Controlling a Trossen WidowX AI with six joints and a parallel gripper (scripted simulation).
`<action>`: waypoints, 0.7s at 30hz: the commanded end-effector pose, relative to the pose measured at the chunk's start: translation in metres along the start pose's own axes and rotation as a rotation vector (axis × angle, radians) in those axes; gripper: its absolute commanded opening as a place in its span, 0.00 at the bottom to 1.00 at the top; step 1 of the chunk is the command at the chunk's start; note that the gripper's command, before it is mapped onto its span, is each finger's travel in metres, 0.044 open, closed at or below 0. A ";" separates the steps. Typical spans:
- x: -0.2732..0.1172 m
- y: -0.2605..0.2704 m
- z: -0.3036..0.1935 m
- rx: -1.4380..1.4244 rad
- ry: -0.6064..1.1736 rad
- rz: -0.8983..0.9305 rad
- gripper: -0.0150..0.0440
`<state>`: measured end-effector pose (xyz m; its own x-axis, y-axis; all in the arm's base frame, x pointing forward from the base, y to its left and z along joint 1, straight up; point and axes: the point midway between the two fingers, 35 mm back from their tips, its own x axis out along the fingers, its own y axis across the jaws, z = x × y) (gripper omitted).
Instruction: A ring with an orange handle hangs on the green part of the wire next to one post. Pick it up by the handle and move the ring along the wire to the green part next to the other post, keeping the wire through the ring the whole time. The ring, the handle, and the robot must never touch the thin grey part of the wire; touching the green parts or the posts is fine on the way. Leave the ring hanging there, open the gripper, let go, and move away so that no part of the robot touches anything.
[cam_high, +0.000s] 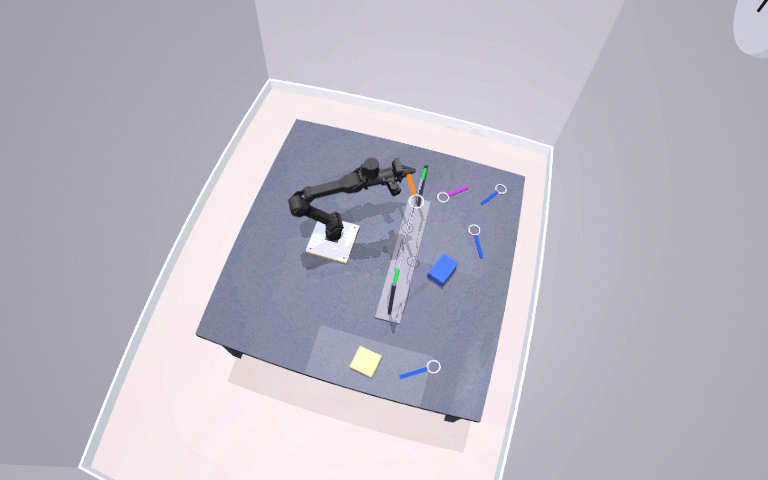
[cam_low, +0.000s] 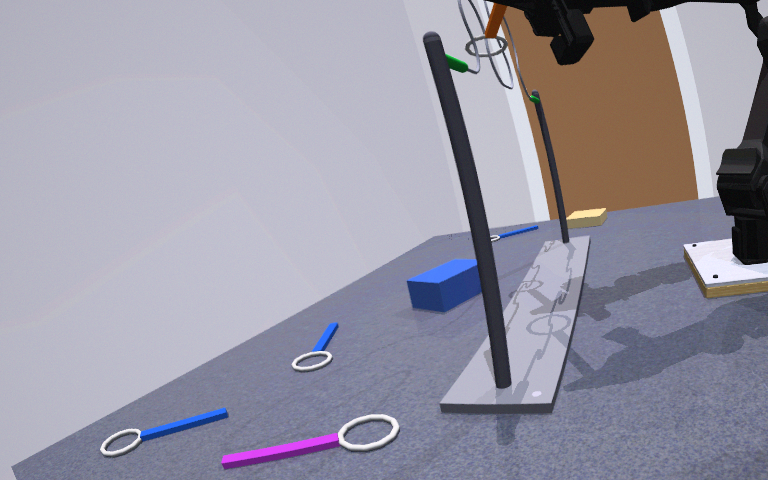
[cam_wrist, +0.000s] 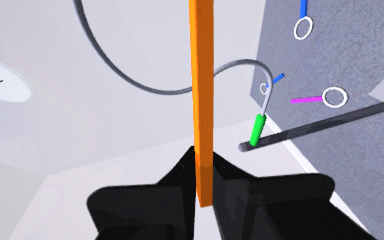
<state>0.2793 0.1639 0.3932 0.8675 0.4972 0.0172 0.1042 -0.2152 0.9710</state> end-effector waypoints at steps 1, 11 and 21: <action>-0.003 0.008 -0.001 0.006 0.005 0.011 0.00; -0.003 0.007 0.000 -0.072 -0.005 -0.033 0.00; -0.003 -0.003 0.002 -0.231 -0.025 -0.122 0.00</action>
<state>0.2756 0.1606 0.3933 0.8666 0.4933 -0.0756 0.0960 -0.0161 0.9952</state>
